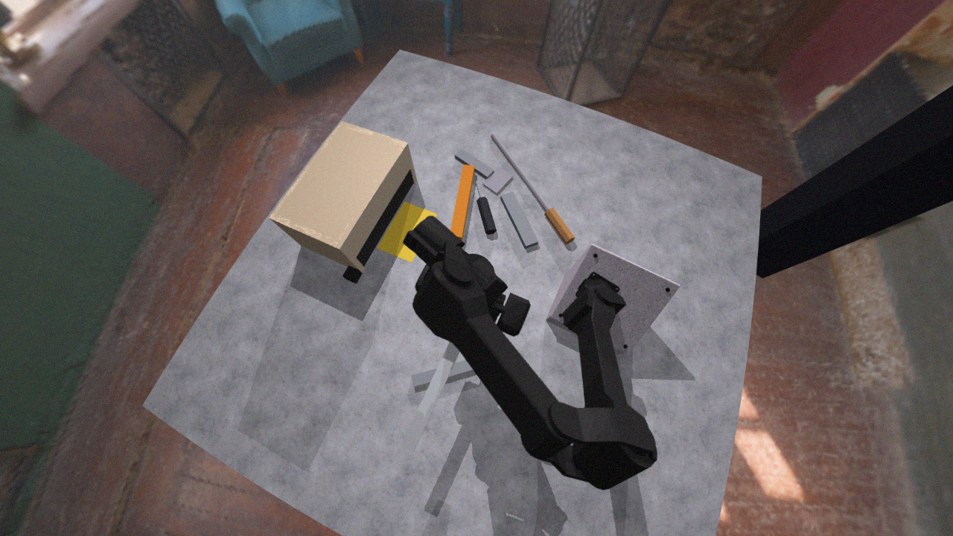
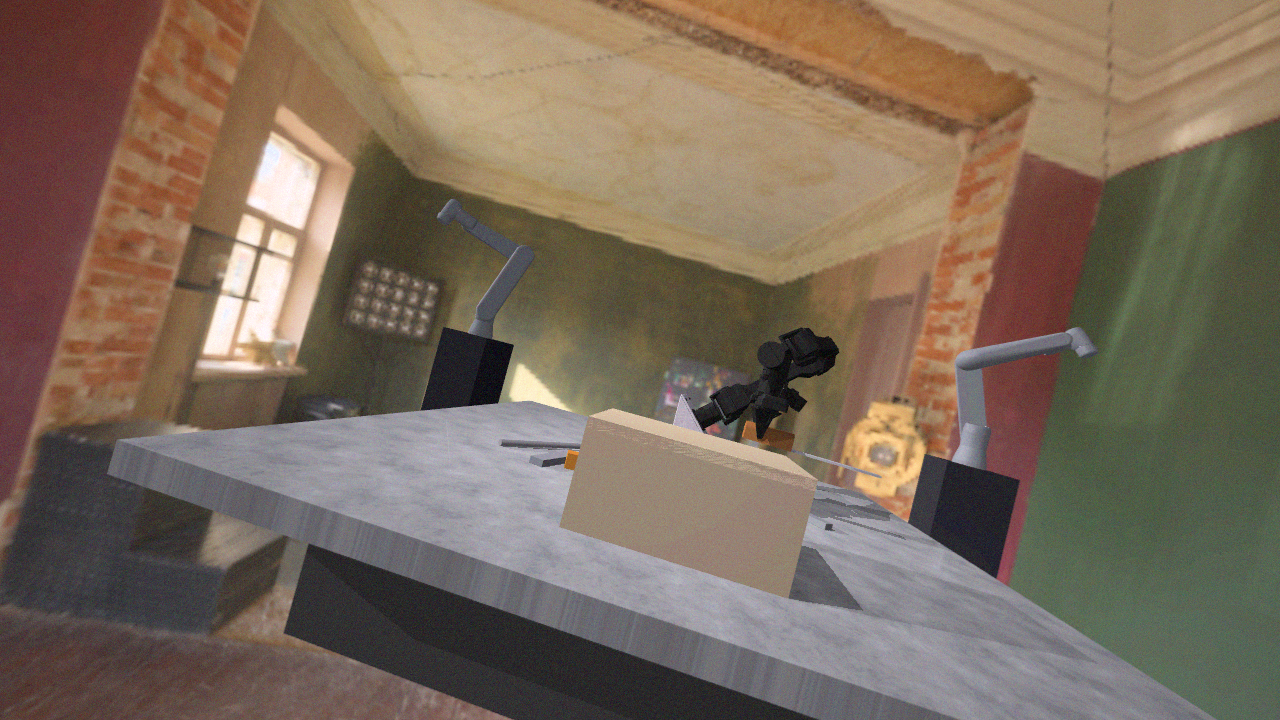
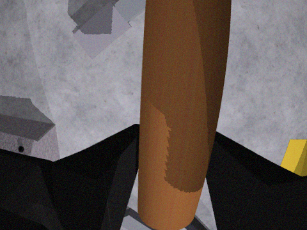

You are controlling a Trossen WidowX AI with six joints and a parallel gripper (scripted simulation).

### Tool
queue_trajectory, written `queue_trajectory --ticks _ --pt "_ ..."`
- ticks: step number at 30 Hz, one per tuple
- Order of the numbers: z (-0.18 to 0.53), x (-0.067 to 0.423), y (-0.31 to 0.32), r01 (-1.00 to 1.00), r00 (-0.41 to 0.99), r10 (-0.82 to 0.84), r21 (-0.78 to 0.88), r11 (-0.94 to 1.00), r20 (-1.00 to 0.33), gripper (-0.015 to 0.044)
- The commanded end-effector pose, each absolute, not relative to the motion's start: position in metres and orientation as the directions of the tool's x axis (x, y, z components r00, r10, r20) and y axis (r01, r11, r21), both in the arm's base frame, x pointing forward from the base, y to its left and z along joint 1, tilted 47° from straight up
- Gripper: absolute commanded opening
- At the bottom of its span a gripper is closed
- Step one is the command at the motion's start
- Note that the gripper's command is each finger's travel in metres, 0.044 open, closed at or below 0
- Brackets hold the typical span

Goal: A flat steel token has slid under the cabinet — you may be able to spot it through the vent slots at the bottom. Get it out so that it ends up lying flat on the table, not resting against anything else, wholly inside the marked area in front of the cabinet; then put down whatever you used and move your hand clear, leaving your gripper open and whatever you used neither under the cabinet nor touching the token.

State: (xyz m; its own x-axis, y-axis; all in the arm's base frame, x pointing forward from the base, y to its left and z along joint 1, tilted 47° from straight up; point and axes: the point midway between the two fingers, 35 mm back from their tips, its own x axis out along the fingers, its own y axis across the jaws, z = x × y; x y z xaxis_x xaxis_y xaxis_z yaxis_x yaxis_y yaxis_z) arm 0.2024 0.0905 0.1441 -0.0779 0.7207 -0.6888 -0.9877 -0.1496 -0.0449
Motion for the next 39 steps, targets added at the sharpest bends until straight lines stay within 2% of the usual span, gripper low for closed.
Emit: queue_trajectory --ticks 1,39 --pt "0.1444 0.2024 0.0904 -0.992 -0.077 0.726 -0.017 -0.121 -0.684 0.0000" --pt "0.1443 0.2024 0.0903 -0.977 -0.077 0.726 0.198 0.083 -0.684 0.0000"
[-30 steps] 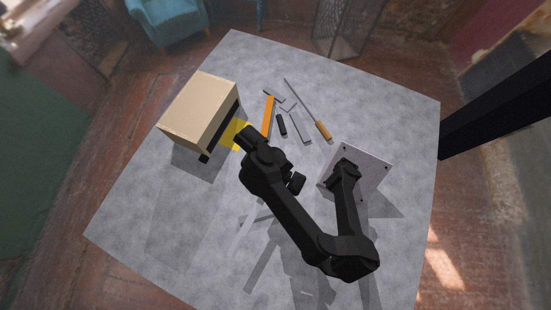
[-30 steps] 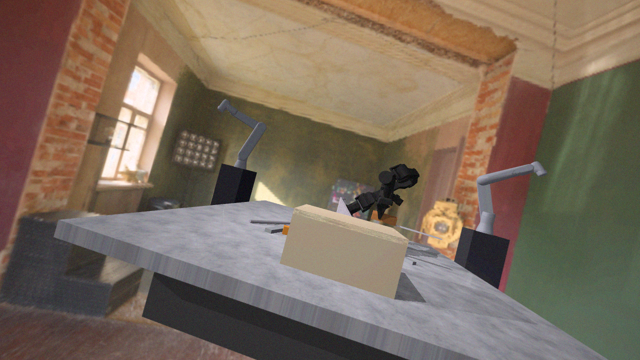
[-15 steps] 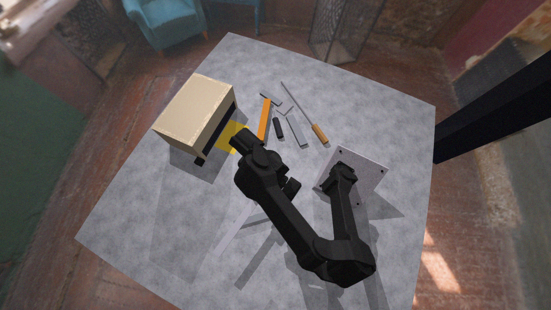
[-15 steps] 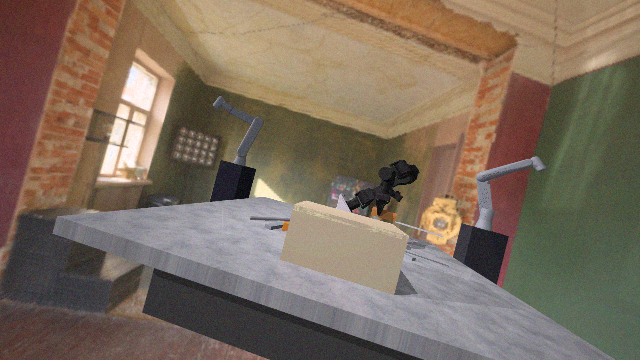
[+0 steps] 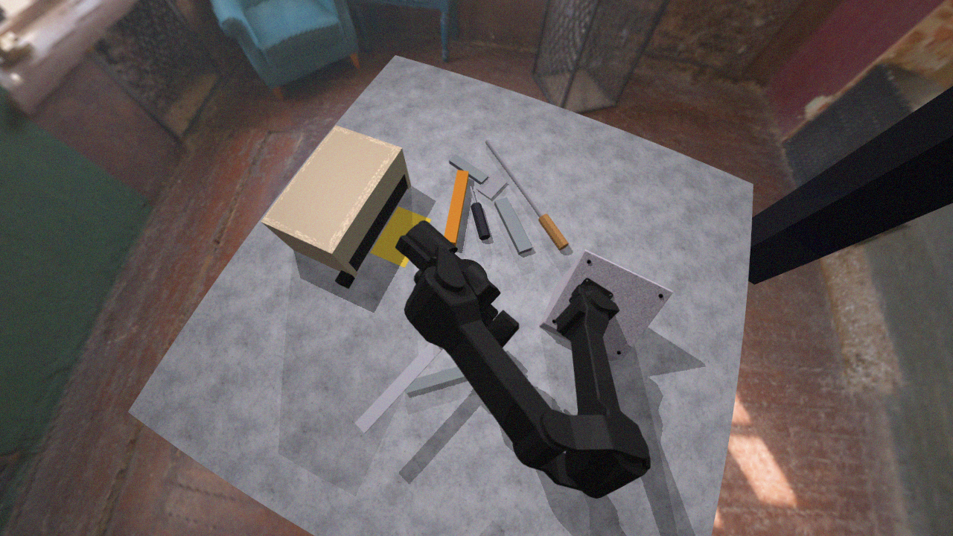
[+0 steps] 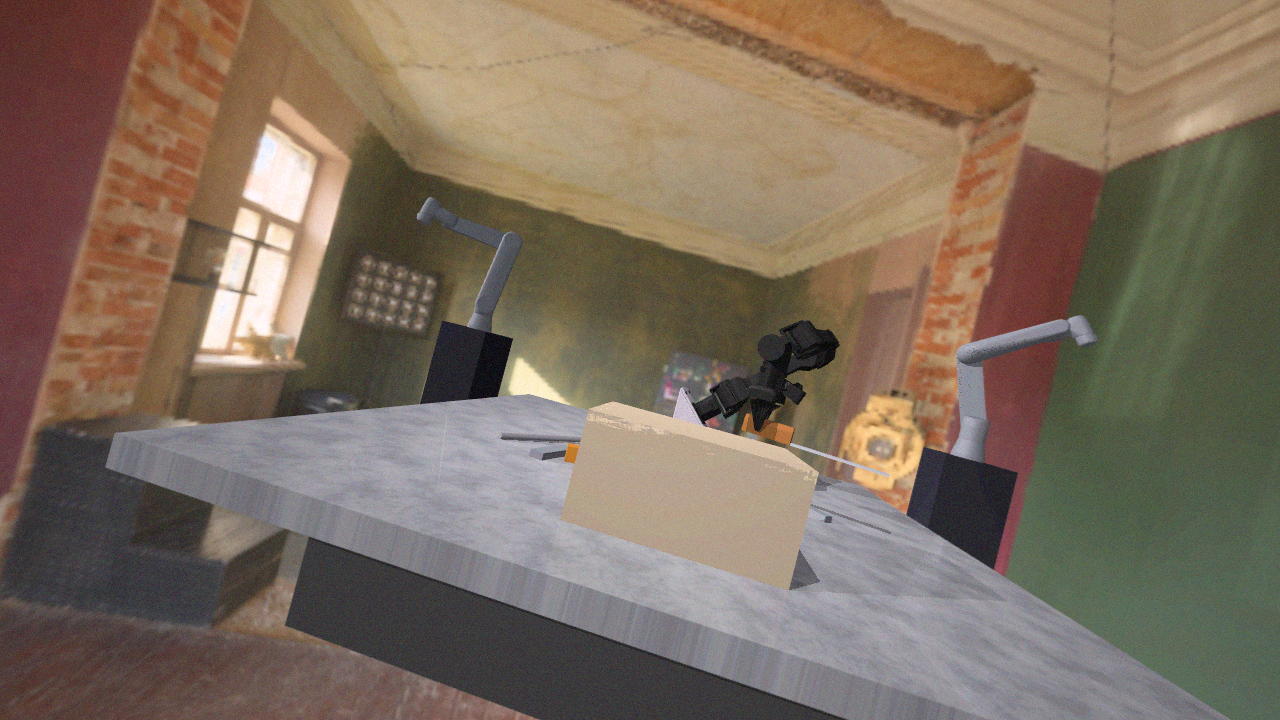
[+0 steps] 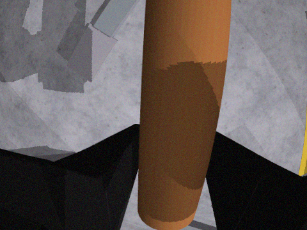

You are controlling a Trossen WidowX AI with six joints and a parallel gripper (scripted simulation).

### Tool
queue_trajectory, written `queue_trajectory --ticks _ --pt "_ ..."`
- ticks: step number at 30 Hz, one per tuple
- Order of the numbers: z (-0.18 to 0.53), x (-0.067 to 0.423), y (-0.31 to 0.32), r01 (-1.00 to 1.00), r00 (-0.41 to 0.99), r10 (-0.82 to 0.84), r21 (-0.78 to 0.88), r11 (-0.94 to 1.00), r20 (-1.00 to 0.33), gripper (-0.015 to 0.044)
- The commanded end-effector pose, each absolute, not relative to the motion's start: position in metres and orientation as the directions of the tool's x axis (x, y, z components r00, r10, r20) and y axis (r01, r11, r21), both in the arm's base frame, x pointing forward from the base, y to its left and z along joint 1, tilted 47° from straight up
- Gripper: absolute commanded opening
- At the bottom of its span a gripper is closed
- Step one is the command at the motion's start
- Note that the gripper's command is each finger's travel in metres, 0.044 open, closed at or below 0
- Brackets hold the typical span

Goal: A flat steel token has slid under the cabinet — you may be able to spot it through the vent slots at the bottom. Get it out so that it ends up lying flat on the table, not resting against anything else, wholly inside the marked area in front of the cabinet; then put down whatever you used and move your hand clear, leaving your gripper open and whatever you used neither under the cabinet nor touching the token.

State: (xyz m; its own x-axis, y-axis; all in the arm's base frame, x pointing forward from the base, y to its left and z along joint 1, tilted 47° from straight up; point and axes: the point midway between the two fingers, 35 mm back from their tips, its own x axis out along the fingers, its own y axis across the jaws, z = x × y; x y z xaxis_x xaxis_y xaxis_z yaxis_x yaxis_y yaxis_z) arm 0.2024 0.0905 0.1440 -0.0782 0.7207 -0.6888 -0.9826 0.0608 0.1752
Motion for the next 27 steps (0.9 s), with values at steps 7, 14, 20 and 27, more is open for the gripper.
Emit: queue_trajectory --ticks 7,14,20,27 --pt "0.1443 0.2024 0.0903 -0.964 -0.077 0.726 0.236 0.120 -0.684 0.0000" --pt "0.1443 0.2024 0.0903 -0.949 -0.077 0.726 0.273 0.157 -0.684 0.0000" --pt "0.1443 0.2024 0.0903 -0.934 -0.077 0.726 0.305 0.188 -0.684 0.0000" --pt "0.1443 0.2024 0.0903 -0.913 -0.077 0.726 0.341 0.224 -0.684 0.0000"
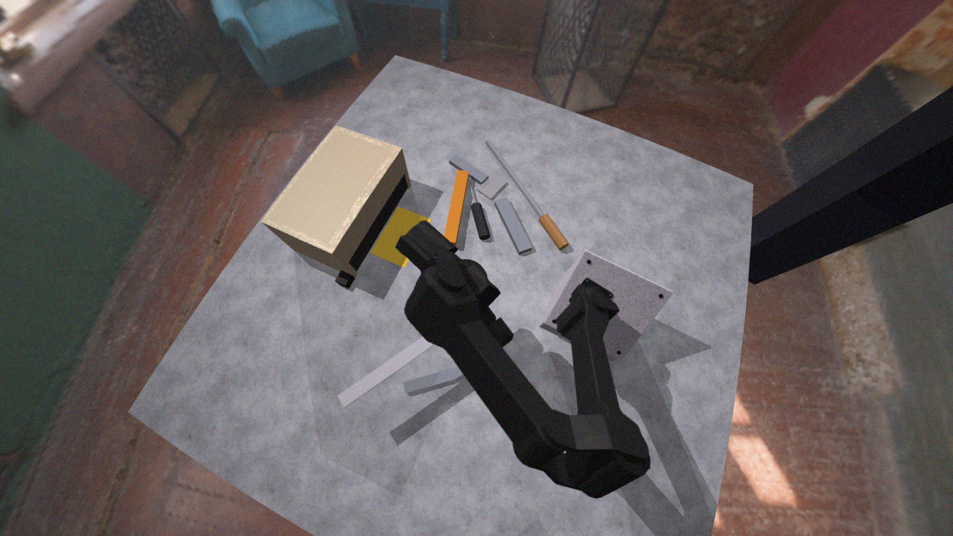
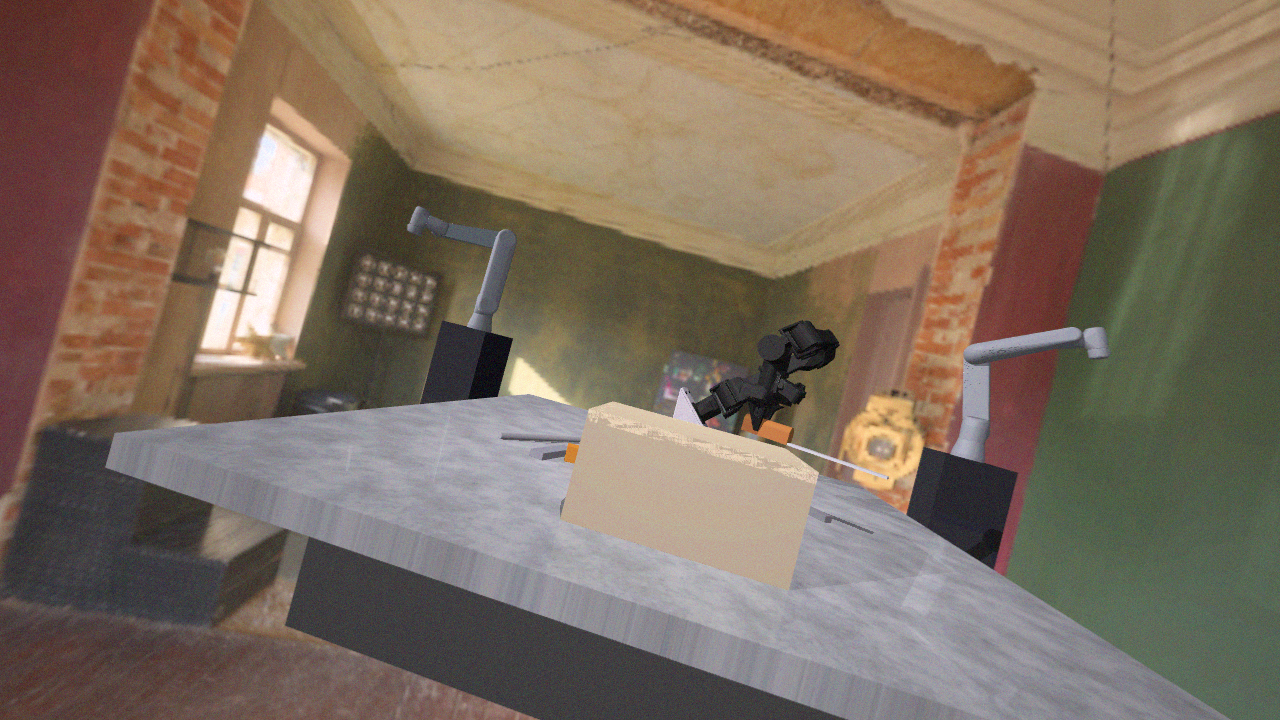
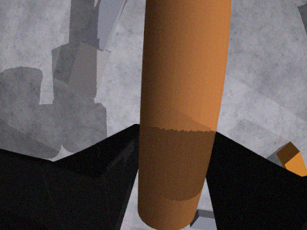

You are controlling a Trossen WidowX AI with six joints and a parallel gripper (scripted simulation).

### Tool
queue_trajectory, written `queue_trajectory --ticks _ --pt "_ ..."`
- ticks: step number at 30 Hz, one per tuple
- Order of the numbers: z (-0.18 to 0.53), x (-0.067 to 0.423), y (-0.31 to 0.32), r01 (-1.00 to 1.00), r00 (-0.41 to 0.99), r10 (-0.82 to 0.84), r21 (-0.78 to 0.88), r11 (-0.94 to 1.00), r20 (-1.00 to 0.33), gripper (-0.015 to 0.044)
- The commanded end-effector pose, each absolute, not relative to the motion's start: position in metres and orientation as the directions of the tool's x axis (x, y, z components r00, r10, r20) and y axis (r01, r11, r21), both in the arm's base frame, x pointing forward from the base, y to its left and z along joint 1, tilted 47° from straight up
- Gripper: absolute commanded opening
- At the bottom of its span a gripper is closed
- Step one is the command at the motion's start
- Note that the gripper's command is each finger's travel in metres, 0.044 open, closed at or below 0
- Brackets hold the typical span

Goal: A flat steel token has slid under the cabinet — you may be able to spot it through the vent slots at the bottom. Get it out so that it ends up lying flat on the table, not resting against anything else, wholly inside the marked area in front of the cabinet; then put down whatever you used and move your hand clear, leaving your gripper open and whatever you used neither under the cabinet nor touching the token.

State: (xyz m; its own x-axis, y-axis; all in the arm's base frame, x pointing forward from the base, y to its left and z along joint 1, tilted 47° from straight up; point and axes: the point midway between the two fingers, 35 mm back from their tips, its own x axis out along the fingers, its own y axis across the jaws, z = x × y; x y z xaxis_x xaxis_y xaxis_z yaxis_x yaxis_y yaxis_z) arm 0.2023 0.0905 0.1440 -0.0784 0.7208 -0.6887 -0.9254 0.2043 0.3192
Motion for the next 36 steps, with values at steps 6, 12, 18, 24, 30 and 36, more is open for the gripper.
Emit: queue_trajectory --ticks 6,12,18,24,30,36 --pt "0.1443 0.2024 0.0903 -0.893 -0.077 0.726 0.371 0.255 -0.684 0.0000" --pt "0.1442 0.2024 0.0903 -0.871 -0.077 0.726 0.400 0.284 -0.684 0.0000" --pt "0.1442 0.2024 0.0903 -0.848 -0.077 0.726 0.428 0.314 -0.684 0.0000" --pt "0.1442 0.2024 0.0903 -0.822 -0.077 0.726 0.455 0.342 -0.684 0.0000" --pt "0.1442 0.2024 0.0902 -0.794 -0.077 0.726 0.482 0.370 -0.684 0.0000" --pt "0.1442 0.2023 0.0902 -0.765 -0.077 0.726 0.507 0.397 -0.684 0.0000"
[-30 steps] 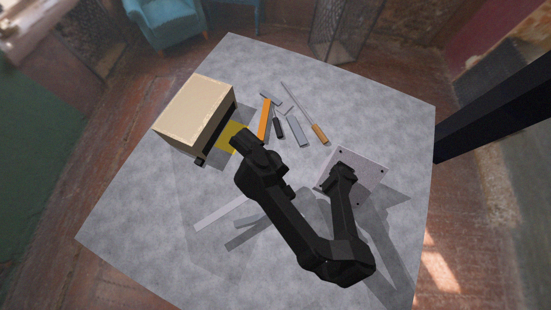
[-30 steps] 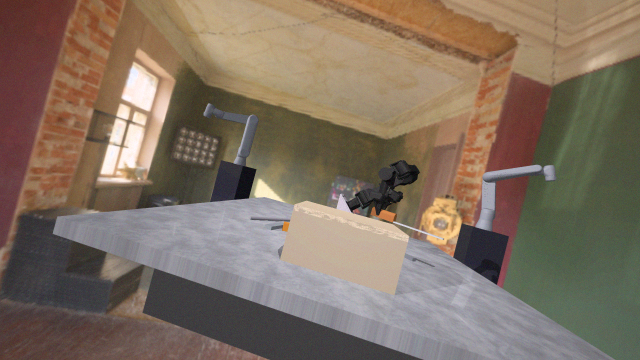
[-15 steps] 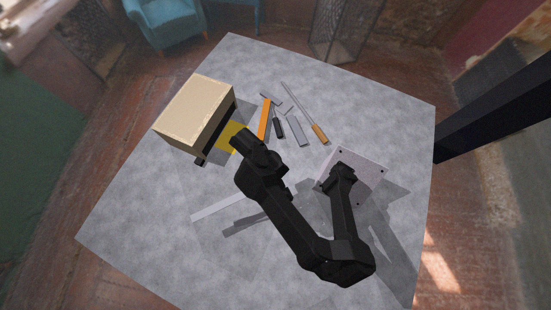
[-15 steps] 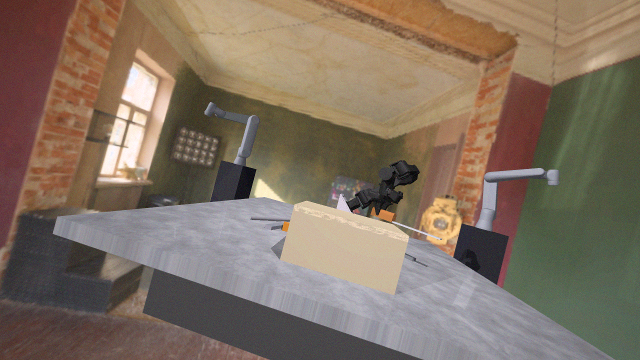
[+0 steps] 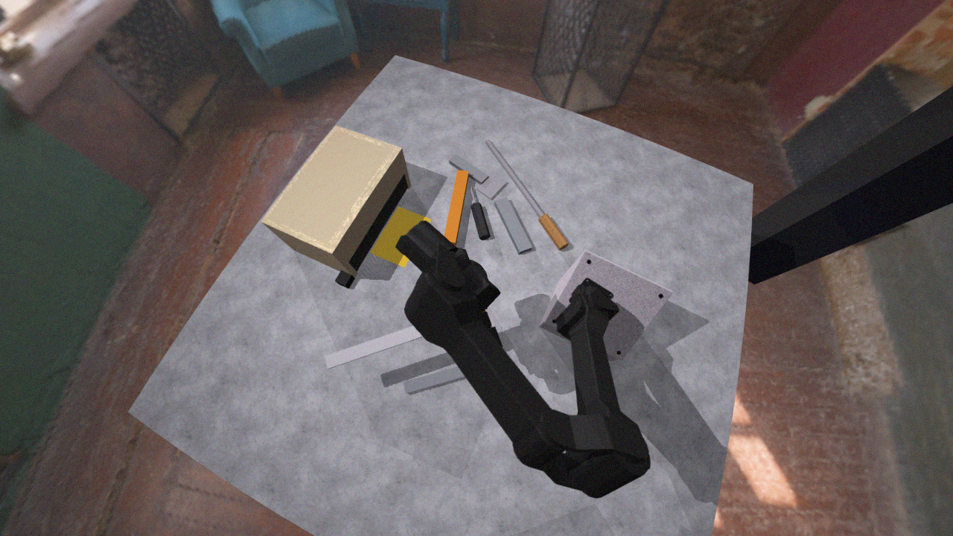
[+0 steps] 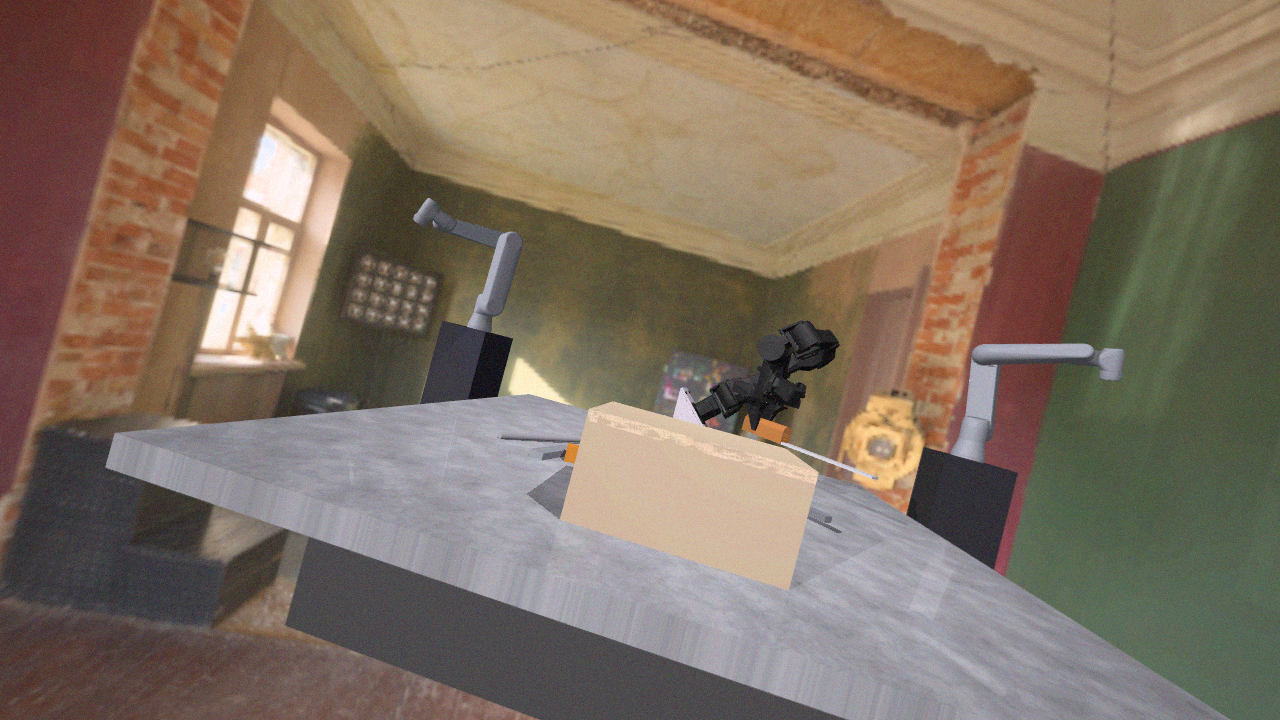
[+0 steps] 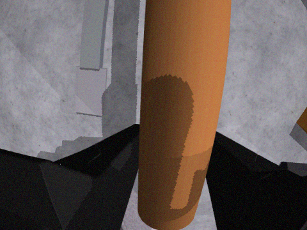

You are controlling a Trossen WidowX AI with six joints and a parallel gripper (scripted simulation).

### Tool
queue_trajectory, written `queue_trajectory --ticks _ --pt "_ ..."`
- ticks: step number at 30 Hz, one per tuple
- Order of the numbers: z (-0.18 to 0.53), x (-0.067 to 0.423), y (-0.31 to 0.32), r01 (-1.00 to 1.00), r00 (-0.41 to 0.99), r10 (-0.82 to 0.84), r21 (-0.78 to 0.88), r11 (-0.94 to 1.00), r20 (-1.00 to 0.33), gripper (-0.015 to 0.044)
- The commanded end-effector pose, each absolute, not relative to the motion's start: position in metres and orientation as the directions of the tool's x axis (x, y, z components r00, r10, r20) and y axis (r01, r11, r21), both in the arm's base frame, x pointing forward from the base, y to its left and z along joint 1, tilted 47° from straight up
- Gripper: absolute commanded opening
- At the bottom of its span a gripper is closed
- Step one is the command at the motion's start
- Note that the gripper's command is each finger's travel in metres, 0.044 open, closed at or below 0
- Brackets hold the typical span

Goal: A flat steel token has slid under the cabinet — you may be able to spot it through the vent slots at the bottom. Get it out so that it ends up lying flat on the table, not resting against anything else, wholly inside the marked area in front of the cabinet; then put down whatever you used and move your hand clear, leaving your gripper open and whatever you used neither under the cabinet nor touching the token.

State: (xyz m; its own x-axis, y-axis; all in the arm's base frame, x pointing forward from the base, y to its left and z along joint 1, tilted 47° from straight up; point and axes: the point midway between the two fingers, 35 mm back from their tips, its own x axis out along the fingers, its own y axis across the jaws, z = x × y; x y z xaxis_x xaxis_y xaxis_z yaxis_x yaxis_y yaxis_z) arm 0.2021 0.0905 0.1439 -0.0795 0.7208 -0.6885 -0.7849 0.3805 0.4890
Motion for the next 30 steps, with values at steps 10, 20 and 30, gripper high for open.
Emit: queue_trajectory --ticks 10,20,30 --pt "0.1442 0.2023 0.0902 -0.713 -0.077 0.726 0.547 0.440 -0.684 0.0000" --pt "0.1442 0.2022 0.0902 -0.656 -0.077 0.726 0.583 0.480 -0.684 0.0000" --pt "0.1442 0.2022 0.0902 -0.595 -0.077 0.726 0.616 0.517 -0.684 0.0000"
